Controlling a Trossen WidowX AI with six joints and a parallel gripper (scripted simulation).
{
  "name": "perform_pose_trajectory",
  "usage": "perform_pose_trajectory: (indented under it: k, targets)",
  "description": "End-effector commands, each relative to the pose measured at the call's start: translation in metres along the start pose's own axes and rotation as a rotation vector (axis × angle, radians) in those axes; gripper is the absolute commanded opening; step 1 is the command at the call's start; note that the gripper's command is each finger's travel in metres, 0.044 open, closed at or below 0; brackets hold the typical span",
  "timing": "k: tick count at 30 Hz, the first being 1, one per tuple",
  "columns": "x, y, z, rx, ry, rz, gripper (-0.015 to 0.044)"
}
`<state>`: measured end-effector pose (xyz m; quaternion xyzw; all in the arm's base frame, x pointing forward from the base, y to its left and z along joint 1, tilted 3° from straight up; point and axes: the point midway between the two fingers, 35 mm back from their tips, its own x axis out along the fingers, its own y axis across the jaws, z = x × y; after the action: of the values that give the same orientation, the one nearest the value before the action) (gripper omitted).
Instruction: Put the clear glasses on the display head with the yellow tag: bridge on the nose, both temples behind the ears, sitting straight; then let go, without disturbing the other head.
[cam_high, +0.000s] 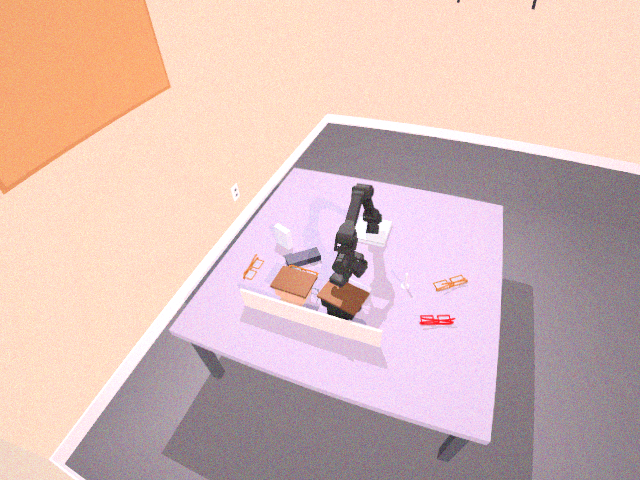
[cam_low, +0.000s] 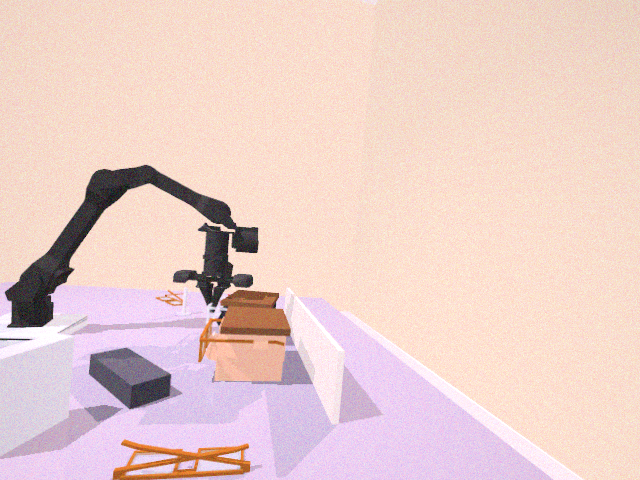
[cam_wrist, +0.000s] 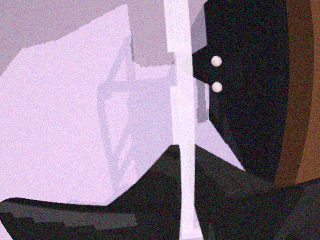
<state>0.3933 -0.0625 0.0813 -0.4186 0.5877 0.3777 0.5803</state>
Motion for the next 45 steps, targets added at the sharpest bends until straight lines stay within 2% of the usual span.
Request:
perform_pose_trajectory:
  k: [1,8,12,13,21,26,31,45]
  targets:
    - [0.002,0.000,-0.001,-0.003,0.002,-0.001,0.0000]
    - [0.005,0.000,-0.001,-0.003,0.002,-0.001,0.0000]
    - [0.003,0.000,0.000,0.000,0.000,0.000,0.0105]
    - [0.003,0.000,0.000,0.000,0.000,0.000,0.0107]
    - [0.001,0.000,0.000,0.000,0.000,0.001,0.0107]
    - [-0.026,0.000,-0.001,-0.003,0.003,0.014,0.0107]
    - [-0.028,0.001,-0.001,-0.003,0.003,0.015,0.0107]
    - [-0.045,0.055,-0.001,-0.003,0.003,0.019,0.0107]
